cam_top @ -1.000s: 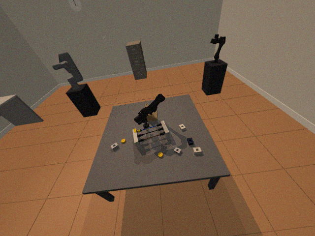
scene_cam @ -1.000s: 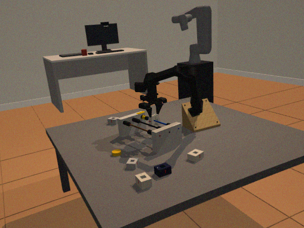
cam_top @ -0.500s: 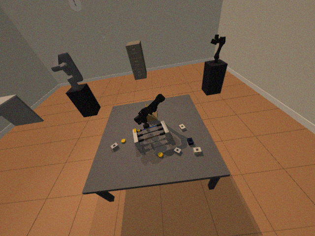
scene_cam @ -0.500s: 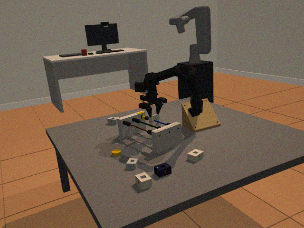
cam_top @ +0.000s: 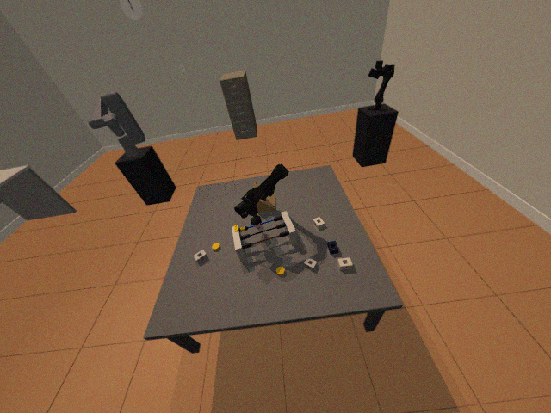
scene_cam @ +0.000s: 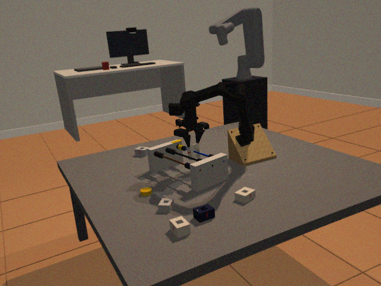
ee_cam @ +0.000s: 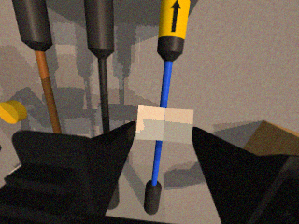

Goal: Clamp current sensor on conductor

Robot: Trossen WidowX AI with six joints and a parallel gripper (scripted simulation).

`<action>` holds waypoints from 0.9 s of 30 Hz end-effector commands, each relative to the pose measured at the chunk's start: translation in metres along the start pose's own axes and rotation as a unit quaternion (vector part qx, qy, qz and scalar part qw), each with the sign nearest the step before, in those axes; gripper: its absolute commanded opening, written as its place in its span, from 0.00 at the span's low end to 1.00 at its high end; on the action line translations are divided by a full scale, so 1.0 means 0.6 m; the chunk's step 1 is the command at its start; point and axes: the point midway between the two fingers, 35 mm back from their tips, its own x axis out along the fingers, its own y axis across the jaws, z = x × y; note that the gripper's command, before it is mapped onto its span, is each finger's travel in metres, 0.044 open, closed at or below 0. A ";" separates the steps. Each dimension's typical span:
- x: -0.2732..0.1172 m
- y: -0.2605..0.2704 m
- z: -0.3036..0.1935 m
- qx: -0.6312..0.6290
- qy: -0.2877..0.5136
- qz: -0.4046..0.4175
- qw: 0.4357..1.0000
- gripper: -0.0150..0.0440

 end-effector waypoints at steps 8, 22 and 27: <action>-0.001 -0.001 0.001 0.001 0.000 0.001 1.000 0.83; 0.035 0.001 0.004 0.002 0.000 0.002 1.000 1.00; 0.071 0.001 0.006 0.003 0.001 0.003 1.000 1.00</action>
